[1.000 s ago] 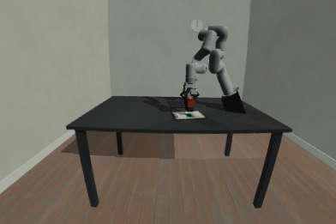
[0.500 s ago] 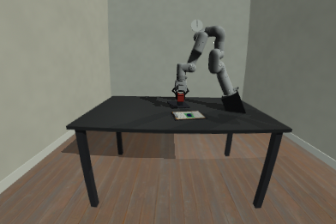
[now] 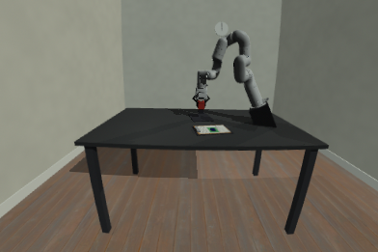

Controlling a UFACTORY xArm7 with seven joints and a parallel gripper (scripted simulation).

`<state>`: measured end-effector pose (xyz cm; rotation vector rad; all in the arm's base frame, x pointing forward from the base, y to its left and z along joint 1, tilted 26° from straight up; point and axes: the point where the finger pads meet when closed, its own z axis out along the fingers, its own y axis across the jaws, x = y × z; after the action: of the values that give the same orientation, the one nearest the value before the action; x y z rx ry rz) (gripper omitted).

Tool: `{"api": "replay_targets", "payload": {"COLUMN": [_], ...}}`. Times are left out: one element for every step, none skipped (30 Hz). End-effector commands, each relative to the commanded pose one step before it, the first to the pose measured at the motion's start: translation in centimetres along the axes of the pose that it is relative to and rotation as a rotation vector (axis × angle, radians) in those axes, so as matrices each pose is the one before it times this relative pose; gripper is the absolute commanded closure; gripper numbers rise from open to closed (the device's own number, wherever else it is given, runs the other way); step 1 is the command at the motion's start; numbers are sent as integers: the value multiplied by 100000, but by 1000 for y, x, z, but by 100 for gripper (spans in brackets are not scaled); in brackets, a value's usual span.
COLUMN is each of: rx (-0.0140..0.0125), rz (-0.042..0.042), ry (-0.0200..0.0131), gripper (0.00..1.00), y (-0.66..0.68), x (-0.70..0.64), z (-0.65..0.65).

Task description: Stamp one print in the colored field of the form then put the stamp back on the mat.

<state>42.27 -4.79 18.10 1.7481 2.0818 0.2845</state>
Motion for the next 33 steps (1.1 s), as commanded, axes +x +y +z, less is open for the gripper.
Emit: {"api": "replay_targets", "payload": {"rx": [-478, 3, 0, 0, 0, 0, 0, 0, 0, 0, 0, 0, 0, 0, 0, 0, 0, 0, 0, 0, 0, 0, 0, 0, 0, 0, 0, 0, 0, 0, 0, 0, 0], "rz": [-338, 0, 0, 0, 0, 0, 0, 0, 0, 0, 0, 0, 0, 0, 0, 0, 0, 0, 0, 0, 0, 0, 0, 0, 0, 0, 0, 0, 0, 0, 0, 0, 0], "ry": [530, -4, 0, 0, 0, 0, 0, 0, 0, 0, 0, 0, 0, 0, 0, 0, 0, 0, 0, 0, 0, 0, 0, 0, 0, 0, 0, 0, 0, 0, 0, 0, 0], "gripper": [65, 65, 65, 65, 65, 65, 65, 65, 65, 65, 65, 65, 65, 65, 65, 65, 65, 65, 65, 65, 65, 65, 65, 65, 65, 65, 65, 65, 65, 65, 65, 65, 65], "y": [408, 102, 93, 66, 0, 0, 32, 6, 0, 0, 0, 0, 0, 0, -4, -24, -49, -68, -75, -68, -49, 0, 0, -24, -4, 0, 0, 0, 0, 0, 0, 0, 0], "x": [-361, -109, -99, -71, 0, 0, -35, -6, 0, 0, 0, 0, 0, 0, 5, 28, 57, 80, 88, 80, 57, 0, 0, 27, 5, 0, 0, 0, 0, 0, 0, 0, 0], "z": [30, 55, 50, 36, 0, 0, 18, 3, 0, 0, 0, 0, 0, 0, -2, -10, -20, -28, -31, -28, -20, 0, 0, -10, -2, 0, 0, 0, 0, 0, 0, 1, 10]}}
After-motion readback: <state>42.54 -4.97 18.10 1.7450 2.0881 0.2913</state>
